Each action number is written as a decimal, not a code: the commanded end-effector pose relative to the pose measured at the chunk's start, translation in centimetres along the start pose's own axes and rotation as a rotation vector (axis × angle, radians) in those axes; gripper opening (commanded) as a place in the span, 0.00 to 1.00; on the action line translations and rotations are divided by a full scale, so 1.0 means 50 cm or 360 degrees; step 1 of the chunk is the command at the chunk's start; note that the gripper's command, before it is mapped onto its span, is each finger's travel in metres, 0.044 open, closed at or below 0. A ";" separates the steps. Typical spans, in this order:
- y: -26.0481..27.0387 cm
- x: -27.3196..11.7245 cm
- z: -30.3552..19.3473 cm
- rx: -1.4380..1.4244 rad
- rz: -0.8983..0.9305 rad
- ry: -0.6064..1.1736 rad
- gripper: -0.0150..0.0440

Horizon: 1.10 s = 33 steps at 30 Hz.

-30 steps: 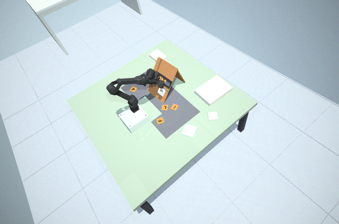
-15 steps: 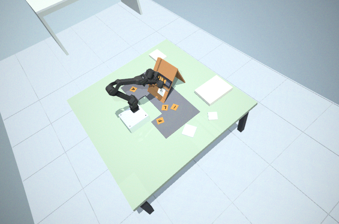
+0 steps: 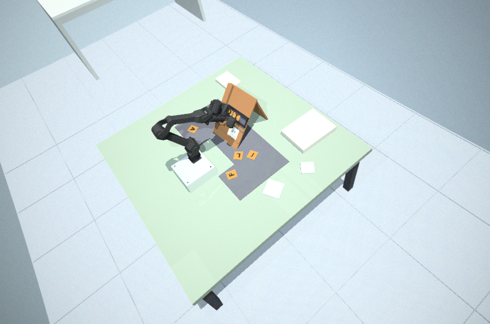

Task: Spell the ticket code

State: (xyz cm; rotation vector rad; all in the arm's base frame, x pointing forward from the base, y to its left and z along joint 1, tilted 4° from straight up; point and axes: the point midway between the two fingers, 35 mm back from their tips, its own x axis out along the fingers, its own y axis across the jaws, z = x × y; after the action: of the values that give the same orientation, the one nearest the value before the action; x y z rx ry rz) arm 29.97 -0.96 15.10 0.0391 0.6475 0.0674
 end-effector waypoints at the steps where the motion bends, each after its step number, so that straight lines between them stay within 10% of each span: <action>1: 0.001 -0.006 0.002 -0.0011 0.0004 -0.0006 0.75; 11: 0.003 -0.014 0.004 -0.0011 0.0004 -0.0006 0.75; 22: 0.001 -0.010 0.002 0.0000 0.0000 0.0000 0.26; 33: -0.002 -0.007 0.005 0.0000 -0.0005 0.0045 0.25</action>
State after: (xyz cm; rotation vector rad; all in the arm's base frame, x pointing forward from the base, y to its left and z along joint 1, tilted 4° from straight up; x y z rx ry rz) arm 29.63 -0.93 15.48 0.0397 0.6516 0.0675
